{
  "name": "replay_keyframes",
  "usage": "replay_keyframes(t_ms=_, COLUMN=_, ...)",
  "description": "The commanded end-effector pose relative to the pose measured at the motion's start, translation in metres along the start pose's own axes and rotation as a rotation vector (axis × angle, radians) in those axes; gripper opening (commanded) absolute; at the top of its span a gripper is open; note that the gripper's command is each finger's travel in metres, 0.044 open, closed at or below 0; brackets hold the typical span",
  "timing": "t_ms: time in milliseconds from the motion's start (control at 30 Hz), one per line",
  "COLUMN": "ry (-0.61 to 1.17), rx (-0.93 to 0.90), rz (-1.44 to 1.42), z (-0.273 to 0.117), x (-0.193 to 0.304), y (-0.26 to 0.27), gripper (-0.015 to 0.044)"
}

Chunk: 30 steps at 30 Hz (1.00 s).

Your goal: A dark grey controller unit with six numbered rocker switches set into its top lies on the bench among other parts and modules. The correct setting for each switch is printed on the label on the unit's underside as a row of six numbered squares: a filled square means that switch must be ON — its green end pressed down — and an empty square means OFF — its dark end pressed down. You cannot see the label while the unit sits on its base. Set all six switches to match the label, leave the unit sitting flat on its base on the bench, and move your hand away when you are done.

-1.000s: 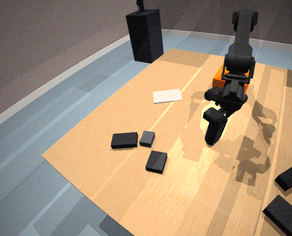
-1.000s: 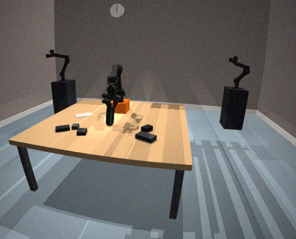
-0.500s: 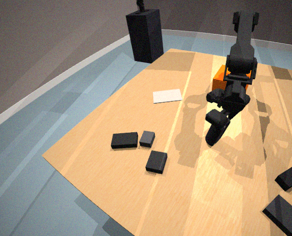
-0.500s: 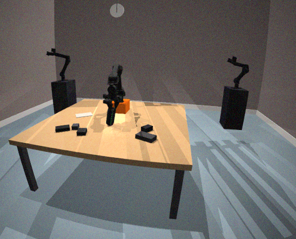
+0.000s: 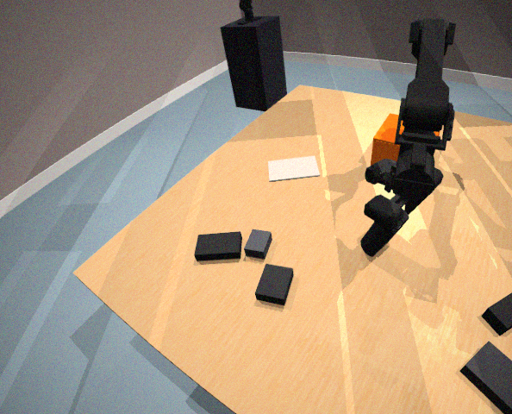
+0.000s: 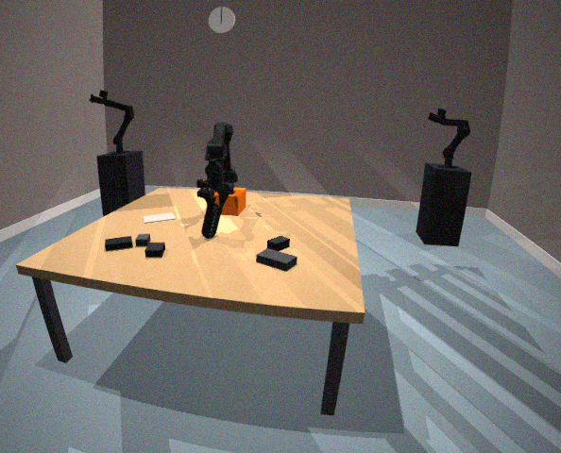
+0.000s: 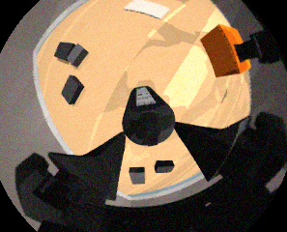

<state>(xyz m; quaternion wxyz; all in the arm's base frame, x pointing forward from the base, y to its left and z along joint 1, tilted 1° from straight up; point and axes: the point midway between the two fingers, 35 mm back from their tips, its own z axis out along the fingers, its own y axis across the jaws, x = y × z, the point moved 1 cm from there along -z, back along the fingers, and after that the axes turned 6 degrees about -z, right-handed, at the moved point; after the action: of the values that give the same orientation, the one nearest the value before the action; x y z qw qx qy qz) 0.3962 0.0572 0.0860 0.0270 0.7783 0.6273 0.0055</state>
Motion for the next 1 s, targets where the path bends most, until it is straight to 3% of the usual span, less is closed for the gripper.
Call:
replay_keyframes(t_ms=0, ry=0.015, rx=0.000, rz=0.004, z=0.003, x=0.004, y=0.001, gripper=0.0338)
replay_keyframes(t_ms=967, ry=0.035, rx=-0.002, rz=0.004, z=0.010, x=0.025, y=0.003, gripper=0.0338)
